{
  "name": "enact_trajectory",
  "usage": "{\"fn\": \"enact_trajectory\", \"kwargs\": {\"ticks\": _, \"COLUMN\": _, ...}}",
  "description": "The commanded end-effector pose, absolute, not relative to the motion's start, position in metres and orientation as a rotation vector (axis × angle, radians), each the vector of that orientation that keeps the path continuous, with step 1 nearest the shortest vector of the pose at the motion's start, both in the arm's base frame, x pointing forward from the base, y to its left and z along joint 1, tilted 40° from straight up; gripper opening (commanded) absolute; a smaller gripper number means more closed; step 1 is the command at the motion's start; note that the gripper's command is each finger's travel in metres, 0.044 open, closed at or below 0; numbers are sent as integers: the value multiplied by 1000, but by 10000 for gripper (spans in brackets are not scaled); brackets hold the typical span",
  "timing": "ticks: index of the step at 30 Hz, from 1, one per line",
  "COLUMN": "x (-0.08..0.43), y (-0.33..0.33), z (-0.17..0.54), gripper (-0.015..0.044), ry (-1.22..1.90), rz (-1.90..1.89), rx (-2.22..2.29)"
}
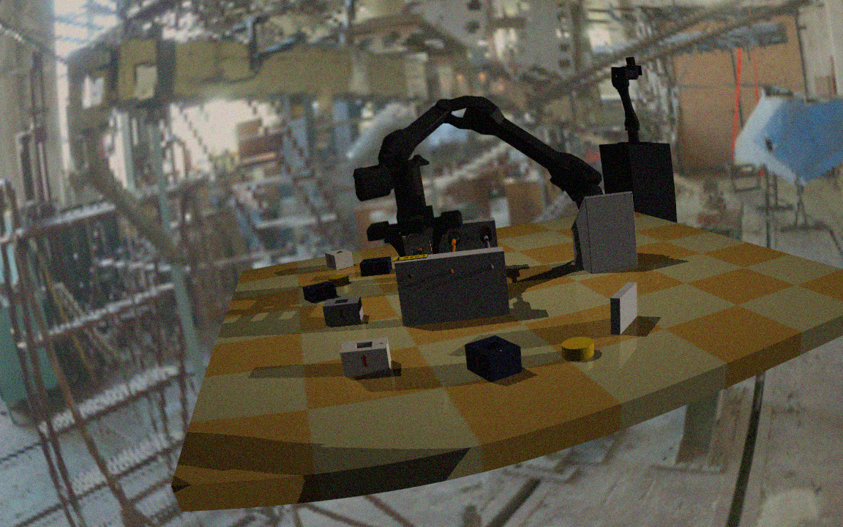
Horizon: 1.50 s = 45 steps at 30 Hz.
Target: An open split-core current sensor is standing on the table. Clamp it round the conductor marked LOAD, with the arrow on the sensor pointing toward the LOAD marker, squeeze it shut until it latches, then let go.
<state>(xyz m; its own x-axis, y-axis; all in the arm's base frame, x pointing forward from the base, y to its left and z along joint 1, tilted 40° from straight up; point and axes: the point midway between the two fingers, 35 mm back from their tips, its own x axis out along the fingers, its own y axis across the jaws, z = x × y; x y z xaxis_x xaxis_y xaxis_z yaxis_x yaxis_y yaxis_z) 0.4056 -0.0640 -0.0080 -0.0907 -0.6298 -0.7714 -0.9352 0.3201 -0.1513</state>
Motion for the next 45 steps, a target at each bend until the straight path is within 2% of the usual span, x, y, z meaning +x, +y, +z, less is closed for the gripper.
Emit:
{"fn": "enact_trajectory", "kwargs": {"ticks": 1, "x": 408, "y": -64, "z": -6, "gripper": 0, "ry": 1805, "rz": 495, "rx": -1400}}
{"fn": "enact_trajectory", "kwargs": {"ticks": 29, "x": 408, "y": -75, "z": -19, "gripper": 0, "ry": 1781, "rz": 478, "rx": -1420}}
{"fn": "enact_trajectory", "kwargs": {"ticks": 39, "x": 410, "y": -72, "z": -15, "gripper": 263, "ry": 1775, "rz": 474, "rx": -1417}}
{"fn": "enact_trajectory", "kwargs": {"ticks": 45, "x": 410, "y": -72, "z": -15, "gripper": 274, "ry": 1775, "rz": 474, "rx": -1417}}
